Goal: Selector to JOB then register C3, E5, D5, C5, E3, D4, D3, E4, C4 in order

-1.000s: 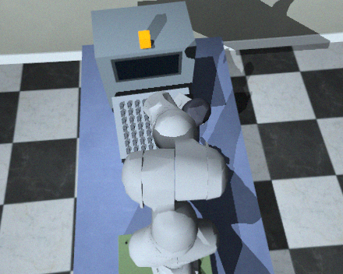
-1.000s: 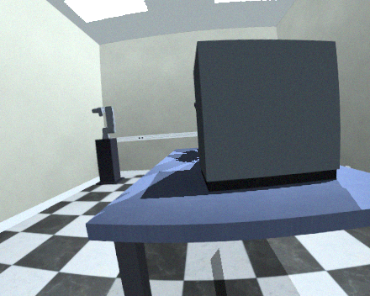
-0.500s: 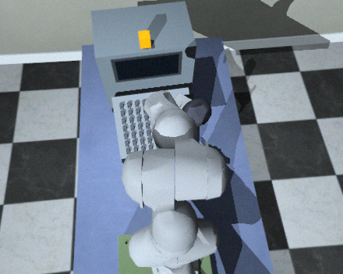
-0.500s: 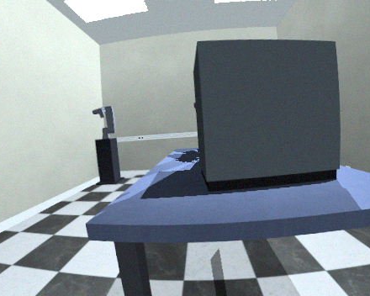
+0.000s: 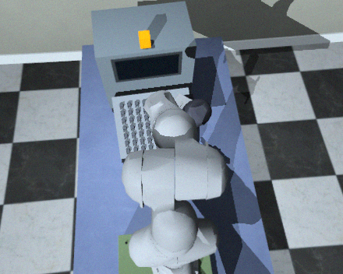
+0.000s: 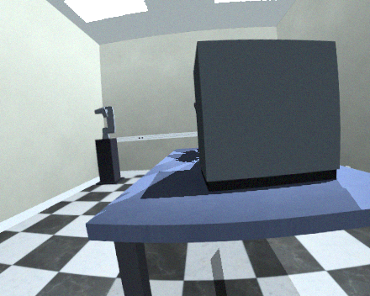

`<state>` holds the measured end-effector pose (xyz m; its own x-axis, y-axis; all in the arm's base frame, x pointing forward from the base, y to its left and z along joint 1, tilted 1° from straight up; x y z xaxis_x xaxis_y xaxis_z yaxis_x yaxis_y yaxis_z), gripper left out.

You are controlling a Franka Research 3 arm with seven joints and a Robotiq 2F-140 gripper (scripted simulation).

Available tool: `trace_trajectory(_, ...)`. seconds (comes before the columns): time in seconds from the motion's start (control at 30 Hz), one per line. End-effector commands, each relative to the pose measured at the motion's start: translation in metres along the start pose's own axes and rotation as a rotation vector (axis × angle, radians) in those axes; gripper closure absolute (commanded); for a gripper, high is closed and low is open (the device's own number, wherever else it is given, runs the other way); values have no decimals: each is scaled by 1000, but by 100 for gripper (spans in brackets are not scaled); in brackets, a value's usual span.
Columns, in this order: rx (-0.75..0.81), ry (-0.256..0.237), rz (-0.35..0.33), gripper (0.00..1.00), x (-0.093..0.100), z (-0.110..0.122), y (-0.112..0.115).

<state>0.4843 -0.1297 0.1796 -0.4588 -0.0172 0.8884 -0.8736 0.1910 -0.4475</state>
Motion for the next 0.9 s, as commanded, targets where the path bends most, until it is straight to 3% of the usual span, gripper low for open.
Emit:
trace_trajectory(0.0,9,-4,0,60,-1,-2,0)
trace_trajectory(0.87,9,-4,0,60,-22,-2,0)
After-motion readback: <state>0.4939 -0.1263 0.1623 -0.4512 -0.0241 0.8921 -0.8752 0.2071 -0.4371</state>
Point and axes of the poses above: the point where the finger pads meet when closed, its own x axis back along the fingers, its own z axis across the jaws, y = z × x, the point moved 10 cm from there along x, back along the fingers, and after that the axes turned 11 degrees about -x, right-handed, at the moved point
